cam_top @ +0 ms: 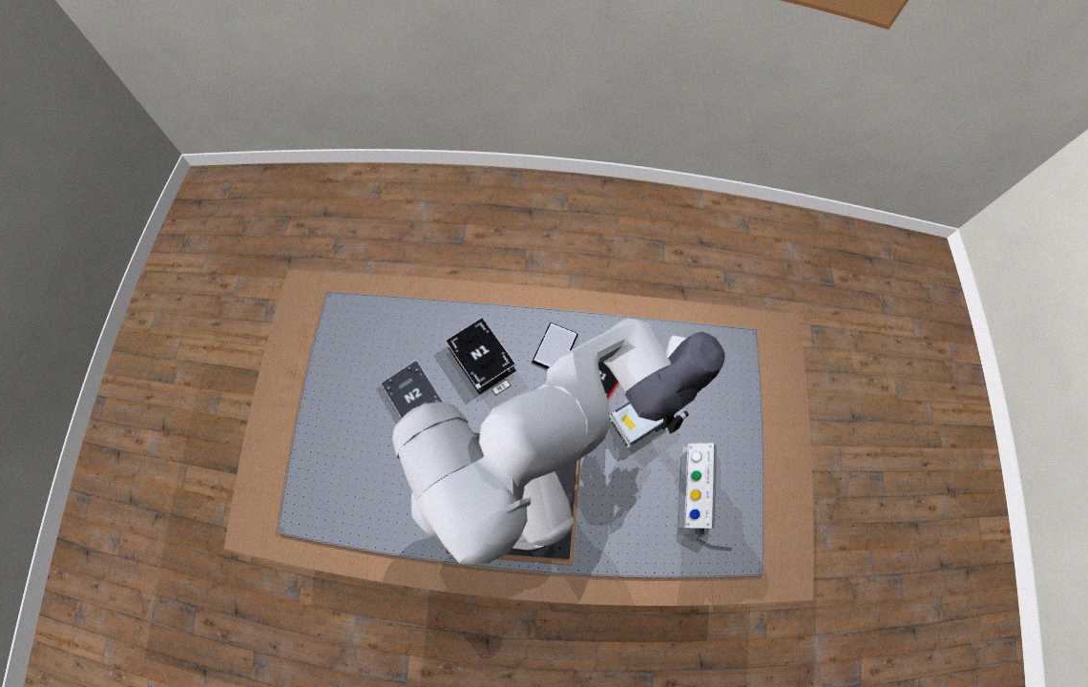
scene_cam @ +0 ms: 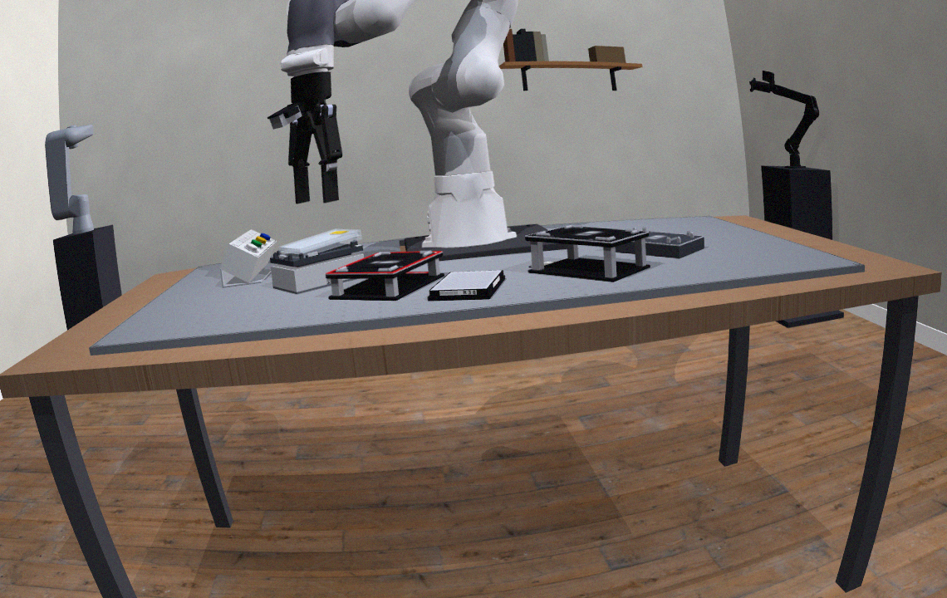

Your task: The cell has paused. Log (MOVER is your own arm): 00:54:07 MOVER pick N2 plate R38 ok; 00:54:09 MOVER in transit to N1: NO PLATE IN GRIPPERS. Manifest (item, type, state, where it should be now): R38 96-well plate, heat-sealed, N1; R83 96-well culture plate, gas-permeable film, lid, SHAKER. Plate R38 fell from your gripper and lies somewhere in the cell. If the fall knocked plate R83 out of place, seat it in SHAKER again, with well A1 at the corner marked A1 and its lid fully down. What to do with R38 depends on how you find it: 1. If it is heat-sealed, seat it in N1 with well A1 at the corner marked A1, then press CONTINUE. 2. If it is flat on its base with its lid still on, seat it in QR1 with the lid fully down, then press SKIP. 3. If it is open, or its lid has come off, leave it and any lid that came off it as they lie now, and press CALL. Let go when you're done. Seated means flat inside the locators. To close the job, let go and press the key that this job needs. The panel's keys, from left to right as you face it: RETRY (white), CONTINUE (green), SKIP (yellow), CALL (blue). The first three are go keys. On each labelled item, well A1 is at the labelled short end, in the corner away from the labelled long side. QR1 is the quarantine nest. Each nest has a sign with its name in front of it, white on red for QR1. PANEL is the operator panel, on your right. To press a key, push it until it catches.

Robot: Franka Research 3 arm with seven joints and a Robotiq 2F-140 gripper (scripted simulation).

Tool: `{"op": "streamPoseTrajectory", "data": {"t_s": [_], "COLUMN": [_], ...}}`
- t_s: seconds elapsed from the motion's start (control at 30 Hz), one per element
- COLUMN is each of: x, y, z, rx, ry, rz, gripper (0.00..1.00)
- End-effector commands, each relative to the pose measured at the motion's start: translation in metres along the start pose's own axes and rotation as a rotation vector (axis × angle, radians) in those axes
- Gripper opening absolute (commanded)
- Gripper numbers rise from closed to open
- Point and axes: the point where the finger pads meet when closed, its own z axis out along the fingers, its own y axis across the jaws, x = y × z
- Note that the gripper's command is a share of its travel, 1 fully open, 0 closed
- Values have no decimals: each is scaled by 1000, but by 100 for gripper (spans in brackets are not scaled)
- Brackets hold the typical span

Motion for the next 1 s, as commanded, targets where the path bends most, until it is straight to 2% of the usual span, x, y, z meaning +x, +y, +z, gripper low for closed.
{"op": "streamPoseTrajectory", "data": {"t_s": [0.0,0.97], "x": [1,1], "y": [0,0], "z": [0,6], "rx": [0,0], "ry": [4,4], "rz": [5,5], "gripper": [70,70]}}
